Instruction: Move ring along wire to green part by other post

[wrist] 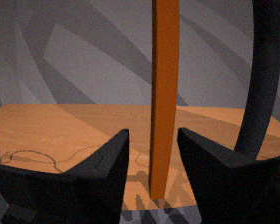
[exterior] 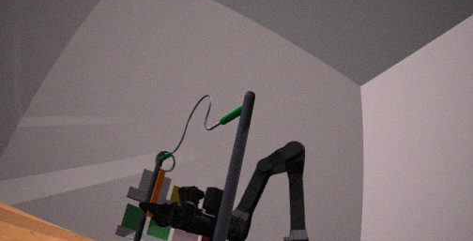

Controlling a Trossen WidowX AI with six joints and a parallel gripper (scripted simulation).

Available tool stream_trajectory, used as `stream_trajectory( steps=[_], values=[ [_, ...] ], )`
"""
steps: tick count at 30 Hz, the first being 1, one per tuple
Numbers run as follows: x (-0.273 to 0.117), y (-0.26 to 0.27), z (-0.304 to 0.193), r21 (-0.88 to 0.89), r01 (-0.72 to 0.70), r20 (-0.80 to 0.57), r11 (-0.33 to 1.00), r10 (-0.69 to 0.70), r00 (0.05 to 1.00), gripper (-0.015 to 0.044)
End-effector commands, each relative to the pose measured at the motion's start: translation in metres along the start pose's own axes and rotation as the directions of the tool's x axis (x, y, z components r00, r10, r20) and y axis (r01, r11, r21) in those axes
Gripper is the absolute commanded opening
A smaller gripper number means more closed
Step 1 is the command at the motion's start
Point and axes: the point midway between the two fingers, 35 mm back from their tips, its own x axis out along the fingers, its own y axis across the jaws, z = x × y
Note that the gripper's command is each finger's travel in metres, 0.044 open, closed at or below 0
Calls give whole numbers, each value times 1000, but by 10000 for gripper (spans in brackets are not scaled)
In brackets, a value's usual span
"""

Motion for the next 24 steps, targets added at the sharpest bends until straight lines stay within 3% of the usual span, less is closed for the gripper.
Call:
stream_trajectory(
  steps=[1,19,24],
  values=[
    [6,0,-1,6,1,-1,1000,-1,1000,160],
    [7,0,-1,6,1,-1,1000,-1,1000,160],
    [7,1,0,0,-2,0,1000,2,1000,29]
  ],
)
